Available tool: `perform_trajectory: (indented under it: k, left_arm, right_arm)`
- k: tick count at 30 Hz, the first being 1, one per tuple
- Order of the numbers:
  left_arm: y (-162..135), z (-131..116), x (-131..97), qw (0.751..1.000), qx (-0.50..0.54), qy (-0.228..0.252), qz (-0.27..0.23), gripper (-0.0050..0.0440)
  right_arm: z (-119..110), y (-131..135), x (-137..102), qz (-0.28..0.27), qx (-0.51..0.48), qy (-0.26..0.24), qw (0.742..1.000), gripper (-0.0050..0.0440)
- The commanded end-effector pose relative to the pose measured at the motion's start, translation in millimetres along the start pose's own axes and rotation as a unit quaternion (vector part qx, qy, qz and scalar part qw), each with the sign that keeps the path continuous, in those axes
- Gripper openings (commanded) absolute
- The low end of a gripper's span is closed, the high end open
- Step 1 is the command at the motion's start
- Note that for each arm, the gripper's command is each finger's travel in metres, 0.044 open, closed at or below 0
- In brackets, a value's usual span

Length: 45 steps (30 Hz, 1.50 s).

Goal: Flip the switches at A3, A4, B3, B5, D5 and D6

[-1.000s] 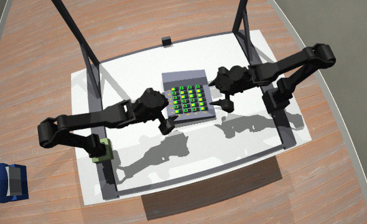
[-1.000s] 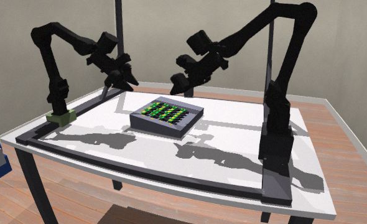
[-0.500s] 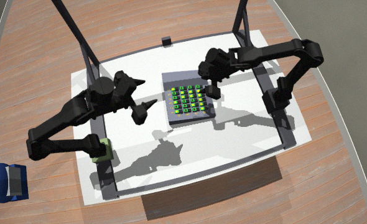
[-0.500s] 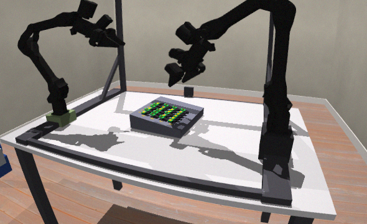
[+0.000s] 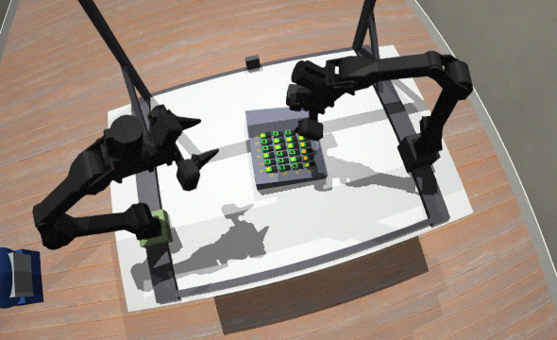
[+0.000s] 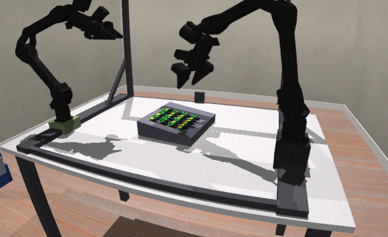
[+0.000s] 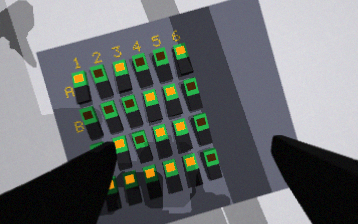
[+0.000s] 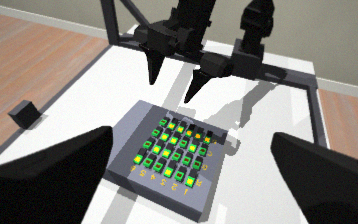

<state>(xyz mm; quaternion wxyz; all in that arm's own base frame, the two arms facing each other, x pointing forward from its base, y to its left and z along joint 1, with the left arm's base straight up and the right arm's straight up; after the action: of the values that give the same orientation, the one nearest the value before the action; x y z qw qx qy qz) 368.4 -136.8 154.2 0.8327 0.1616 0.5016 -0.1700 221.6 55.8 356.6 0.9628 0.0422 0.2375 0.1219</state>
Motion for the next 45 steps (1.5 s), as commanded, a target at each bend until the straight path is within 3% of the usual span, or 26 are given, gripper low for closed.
perform_trajectory:
  k: [1,12,18,20,31,35,37,45]
  left_arm:
    - [3,12,-10,1.000,-0.005,-0.015,0.006,0.0400]
    - [3,10,-13,1.000,-0.004,-0.017,0.004,0.0400]
    - [10,14,-4,0.999,0.036,-0.008,-0.004,0.0256]
    - [10,14,-4,0.999,0.036,-0.008,-0.004,0.0256]
    - [37,25,24,0.963,0.264,0.036,-0.047,0.0000]
    - [45,29,34,0.937,0.341,0.053,-0.062,0.0000]
    - [45,29,34,0.937,0.341,0.053,-0.062,0.0000]
    - [61,37,55,0.864,0.489,0.085,-0.087,0.0000]
  right_arm:
    - [9,2,-8,0.001,0.001,-0.017,1.000,0.0400]
    - [6,1,-6,0.000,0.001,-0.012,1.000,0.0400]
    - [8,2,-8,-0.006,0.005,0.004,1.000,0.0400]
    - [8,2,-8,-0.006,0.005,0.004,1.000,0.0400]
    - [5,3,-22,-0.041,0.018,0.106,0.993,0.0400]
    - [5,3,-22,-0.044,0.018,0.112,0.993,0.0400]
    - [5,3,-22,-0.044,0.018,0.112,0.993,0.0400]
    - [5,3,-24,-0.043,0.018,0.110,0.993,0.0400]
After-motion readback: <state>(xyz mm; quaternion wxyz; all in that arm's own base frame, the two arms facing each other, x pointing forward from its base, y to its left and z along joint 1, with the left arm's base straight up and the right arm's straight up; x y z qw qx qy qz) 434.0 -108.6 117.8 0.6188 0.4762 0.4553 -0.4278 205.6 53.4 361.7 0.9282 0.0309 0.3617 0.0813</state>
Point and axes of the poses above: on each arm, the point midway between the two fingers, 35 mm back from their tips, its own x axis out along the fingers, its own y axis across the jaws, z = x × y, the point moved 4 cm from there along -x, back along the fingers, and after that the axes turned 9 degrees about x, right-handed, at the moved point
